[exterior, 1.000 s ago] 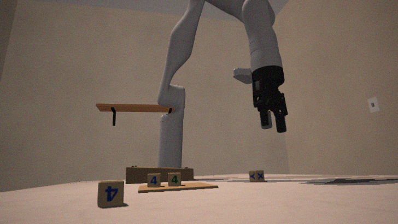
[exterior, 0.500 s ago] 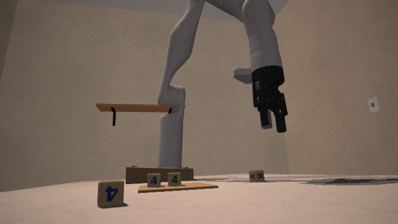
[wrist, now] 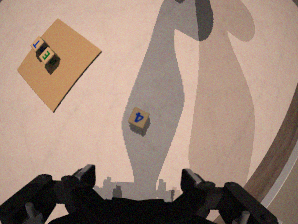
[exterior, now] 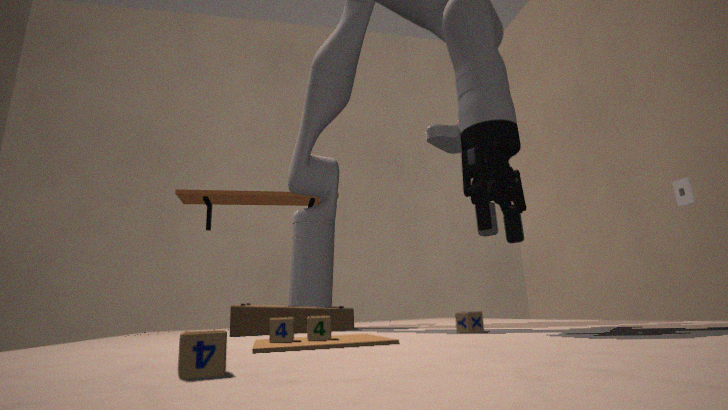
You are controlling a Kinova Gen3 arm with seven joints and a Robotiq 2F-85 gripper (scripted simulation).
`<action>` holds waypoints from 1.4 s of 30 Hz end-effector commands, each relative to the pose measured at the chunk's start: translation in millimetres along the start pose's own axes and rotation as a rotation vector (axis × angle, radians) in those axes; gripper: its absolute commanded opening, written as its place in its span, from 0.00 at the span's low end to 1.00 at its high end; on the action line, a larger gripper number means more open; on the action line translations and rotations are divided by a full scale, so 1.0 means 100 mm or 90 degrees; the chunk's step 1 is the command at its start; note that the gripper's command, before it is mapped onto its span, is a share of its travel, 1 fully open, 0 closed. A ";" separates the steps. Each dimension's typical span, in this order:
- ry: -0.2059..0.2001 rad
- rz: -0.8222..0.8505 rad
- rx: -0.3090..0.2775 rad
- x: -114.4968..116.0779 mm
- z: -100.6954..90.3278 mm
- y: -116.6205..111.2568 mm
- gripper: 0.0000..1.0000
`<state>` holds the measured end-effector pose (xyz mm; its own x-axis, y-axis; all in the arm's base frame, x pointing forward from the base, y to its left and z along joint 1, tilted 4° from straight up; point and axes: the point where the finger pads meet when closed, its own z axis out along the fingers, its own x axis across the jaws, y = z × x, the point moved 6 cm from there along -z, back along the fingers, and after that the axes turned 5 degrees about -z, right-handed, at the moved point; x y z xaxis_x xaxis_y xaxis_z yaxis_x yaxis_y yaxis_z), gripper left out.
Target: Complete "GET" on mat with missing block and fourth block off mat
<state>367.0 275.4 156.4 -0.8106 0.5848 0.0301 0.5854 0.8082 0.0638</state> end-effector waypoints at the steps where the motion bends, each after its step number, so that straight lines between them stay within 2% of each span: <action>1: -0.004 0.001 -0.004 -0.01 -0.01 0.01 1.00; 6: -0.004 0.001 -0.004 -0.08 -0.01 -0.03 1.00; 8: -0.004 0.001 -0.003 -0.22 -0.02 -0.09 1.00; 11: -0.005 0.001 -0.003 -0.56 -0.02 -0.27 1.00; 13: -0.005 0.001 -0.003 -0.56 -0.02 -0.27 1.00; 18: -0.006 0.001 -0.002 -1.19 -0.04 -0.73 1.00; 23: -0.006 0.001 -0.003 -1.56 -0.06 -1.08 1.00; 27: -0.007 0.001 -0.003 -1.62 -0.06 -1.14 1.00; 42: -0.007 0.001 -0.003 -1.62 -0.06 -1.14 1.00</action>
<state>430.9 87.4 149.0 -0.8084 0.5883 0.0225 0.5884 0.8062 0.0611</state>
